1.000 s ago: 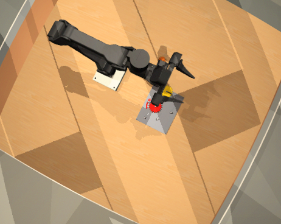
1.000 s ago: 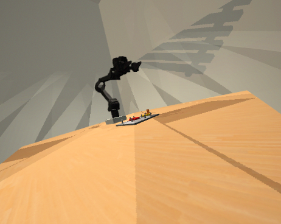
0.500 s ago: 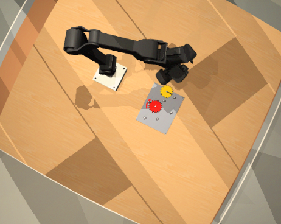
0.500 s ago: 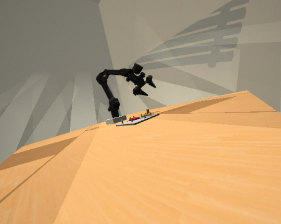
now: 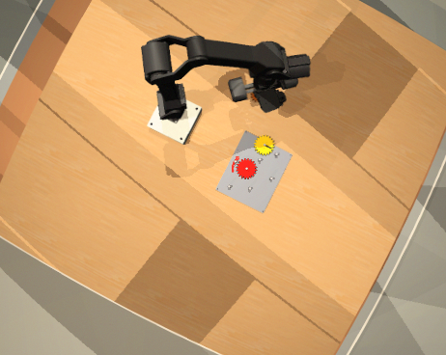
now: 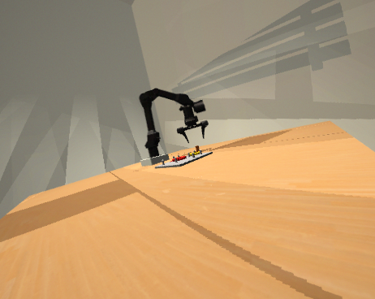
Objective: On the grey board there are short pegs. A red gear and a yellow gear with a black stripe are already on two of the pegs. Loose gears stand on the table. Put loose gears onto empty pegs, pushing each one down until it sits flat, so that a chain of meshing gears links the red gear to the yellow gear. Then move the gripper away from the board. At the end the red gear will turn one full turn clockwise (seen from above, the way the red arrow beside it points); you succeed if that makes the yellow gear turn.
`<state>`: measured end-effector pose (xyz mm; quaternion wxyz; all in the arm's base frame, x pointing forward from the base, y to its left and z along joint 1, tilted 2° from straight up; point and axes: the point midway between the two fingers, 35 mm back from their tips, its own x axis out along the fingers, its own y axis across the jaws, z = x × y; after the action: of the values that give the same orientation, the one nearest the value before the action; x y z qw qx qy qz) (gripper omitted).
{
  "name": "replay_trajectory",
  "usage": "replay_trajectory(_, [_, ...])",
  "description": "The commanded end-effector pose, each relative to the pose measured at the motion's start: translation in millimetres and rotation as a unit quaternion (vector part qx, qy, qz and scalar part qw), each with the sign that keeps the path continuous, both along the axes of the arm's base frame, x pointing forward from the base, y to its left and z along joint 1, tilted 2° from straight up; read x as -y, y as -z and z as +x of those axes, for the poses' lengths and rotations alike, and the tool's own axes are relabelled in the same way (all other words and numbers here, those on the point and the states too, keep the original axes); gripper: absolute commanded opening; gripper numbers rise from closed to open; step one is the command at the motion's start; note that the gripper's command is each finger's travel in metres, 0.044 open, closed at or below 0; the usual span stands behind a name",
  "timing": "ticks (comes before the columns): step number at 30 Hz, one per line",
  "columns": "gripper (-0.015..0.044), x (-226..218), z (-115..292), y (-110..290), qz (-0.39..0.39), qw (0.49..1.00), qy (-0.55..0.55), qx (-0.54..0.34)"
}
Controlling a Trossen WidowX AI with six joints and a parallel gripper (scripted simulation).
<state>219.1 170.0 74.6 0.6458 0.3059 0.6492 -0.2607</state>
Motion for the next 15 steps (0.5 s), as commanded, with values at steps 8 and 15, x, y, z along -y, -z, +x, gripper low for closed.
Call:
replay_trajectory(8, [0.044,-2,-4,15,-0.006,1.0,0.014,-0.014])
replay_trajectory(15, [0.044,-2,-4,21,-0.006,1.0,0.014,-0.014])
